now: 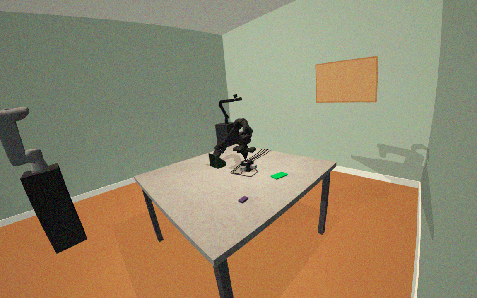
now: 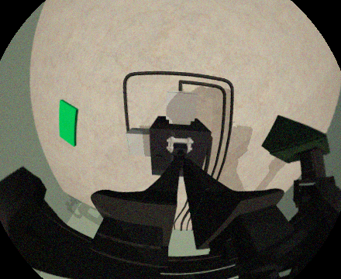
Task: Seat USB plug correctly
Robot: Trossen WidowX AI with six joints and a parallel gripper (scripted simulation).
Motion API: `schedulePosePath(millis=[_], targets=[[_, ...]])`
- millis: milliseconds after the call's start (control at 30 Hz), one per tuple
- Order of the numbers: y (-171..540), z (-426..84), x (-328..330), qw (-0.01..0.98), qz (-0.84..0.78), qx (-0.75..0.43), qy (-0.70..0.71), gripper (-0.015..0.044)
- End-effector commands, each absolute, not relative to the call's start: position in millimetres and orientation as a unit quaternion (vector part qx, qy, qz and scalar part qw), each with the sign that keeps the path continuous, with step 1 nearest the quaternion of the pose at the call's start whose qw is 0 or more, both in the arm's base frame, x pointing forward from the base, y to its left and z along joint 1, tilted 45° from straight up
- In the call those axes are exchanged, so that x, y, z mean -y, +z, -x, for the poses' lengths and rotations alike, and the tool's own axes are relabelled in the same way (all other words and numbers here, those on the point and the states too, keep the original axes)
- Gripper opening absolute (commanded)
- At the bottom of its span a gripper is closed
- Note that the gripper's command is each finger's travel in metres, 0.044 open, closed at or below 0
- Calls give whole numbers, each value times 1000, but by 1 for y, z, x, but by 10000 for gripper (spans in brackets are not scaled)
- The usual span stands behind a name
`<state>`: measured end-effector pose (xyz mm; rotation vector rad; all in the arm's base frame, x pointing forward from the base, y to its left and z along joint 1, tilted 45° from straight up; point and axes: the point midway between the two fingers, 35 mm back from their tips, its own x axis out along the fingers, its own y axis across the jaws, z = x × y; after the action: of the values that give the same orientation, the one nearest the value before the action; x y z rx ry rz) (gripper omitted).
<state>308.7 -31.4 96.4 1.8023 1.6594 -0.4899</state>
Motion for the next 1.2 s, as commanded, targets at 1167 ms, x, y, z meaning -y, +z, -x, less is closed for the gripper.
schedulePosePath(millis=[1167], targets=[[96,-309,31,316,-685,-629,-186,95]])
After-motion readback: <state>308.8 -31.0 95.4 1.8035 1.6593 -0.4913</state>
